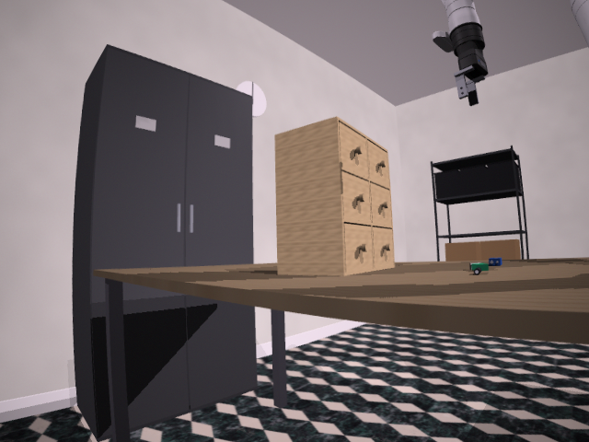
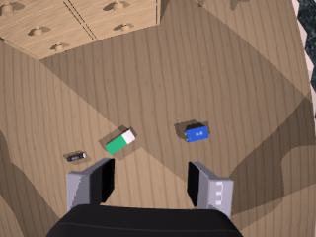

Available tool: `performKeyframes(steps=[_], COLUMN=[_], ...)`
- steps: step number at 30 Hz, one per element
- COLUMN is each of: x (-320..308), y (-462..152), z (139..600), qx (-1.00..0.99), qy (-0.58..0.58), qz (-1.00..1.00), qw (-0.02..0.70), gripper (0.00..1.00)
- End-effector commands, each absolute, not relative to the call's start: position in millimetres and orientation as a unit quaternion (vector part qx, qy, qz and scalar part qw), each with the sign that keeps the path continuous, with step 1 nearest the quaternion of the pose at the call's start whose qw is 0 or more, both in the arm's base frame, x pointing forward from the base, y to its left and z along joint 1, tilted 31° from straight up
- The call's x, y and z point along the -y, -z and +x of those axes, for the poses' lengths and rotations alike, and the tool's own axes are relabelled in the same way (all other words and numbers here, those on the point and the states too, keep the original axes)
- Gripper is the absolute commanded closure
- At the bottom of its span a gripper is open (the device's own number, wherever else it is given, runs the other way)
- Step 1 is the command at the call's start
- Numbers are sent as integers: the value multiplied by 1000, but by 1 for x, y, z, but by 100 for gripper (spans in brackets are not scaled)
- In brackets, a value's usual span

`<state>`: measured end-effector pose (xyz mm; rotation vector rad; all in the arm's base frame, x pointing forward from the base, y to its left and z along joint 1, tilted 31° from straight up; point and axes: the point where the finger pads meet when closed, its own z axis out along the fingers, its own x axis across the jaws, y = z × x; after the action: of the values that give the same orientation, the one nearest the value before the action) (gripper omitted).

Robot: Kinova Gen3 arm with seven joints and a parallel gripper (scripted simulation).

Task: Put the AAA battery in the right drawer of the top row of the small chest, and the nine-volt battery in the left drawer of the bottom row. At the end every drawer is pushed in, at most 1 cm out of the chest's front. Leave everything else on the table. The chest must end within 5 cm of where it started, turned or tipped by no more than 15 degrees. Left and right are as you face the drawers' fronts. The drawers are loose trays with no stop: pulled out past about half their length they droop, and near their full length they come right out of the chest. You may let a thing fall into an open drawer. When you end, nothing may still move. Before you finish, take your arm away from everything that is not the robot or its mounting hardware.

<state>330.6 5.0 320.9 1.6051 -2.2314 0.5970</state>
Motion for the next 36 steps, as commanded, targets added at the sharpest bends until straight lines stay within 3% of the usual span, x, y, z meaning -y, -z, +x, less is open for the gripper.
performKeyframes(steps=[1, 18, 36], x=[-4, 5, 12], y=[-321, -318, -316], z=[331, 330, 331], qx=[785, 897, 966], qy=[-213, -229, -251], qz=[558, 354, -8], qw=[166, 134, 57], gripper=[0, 0, 0])
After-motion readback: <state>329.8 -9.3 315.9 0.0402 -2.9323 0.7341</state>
